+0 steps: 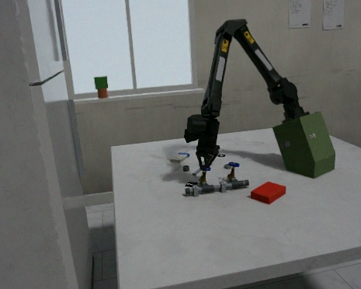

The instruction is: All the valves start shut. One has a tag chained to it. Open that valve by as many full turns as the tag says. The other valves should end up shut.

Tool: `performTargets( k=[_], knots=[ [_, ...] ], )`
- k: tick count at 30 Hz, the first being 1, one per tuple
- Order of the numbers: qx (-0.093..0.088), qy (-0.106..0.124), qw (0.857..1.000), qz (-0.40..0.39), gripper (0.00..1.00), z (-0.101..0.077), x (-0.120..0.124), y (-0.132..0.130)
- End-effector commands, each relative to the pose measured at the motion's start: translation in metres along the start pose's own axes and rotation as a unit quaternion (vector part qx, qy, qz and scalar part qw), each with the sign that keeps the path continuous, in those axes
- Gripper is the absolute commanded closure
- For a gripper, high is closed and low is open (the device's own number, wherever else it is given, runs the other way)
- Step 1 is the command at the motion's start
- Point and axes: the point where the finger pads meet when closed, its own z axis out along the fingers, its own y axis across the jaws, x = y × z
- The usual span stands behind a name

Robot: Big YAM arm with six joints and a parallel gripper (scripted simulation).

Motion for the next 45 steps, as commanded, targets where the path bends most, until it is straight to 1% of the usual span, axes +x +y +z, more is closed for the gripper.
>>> performTargets(
  k=[1,4,7,9,10,14,18,21,24,26,27,29,33,37,41,43,44,45],
  knots=[
    [-0.004,-0.005,0.985,-0.173,1.0,0.0087,-0.0102,0.0075],
    [-0.003,-0.005,0.972,-0.237,1.0,0.0089,-0.0096,0.0069],
    [-0.003,-0.005,0.954,-0.3,1.0,0.0089,-0.0096,0.0069],
    [-0.003,-0.005,0.954,-0.3,1.0,0.0089,-0.0096,0.0069],
    [-0.002,-0.005,0.936,-0.352,1.0,0.0089,-0.0096,0.0068],
    [-0.002,-0.005,0.902,-0.431,1.0,0.009,-0.0091,0.0062],
    [-0.002,-0.005,0.861,-0.508,1.0,0.009,-0.0092,0.006],
    [-0.001,-0.005,0.826,-0.563,1.0,0.009,-0.0093,0.0059],
    [-0.001,-0.005,0.788,-0.616,1.0,0.009,-0.0093,0.0059],
    [-0.001,-0.005,0.788,-0.616,1.0,0.009,-0.0093,0.0059],
    [-0.001,-0.005,0.753,-0.658,1.0,0.009,-0.0094,0.0058],
    [0.0,-0.005,0.725,-0.689,1.0,0.009,-0.0094,0.0057],
    [0.0,-0.005,0.662,-0.75,1.0,0.009,-0.0095,0.0056],
    [0.001,-0.005,0.594,-0.805,1.0,0.009,-0.0095,0.0055],
    [0.003,-0.005,0.521,-0.854,1.0,0.009,-0.0097,0.0056],
    [0.003,-0.005,0.521,-0.854,1.0,0.009,-0.0097,0.0056],
    [0.004,-0.005,0.473,-0.881,1.0,0.009,-0.0097,0.0056],
    [0.004,-0.005,0.47,-0.883,1.0,0.009,-0.0097,0.0056]
  ],
)
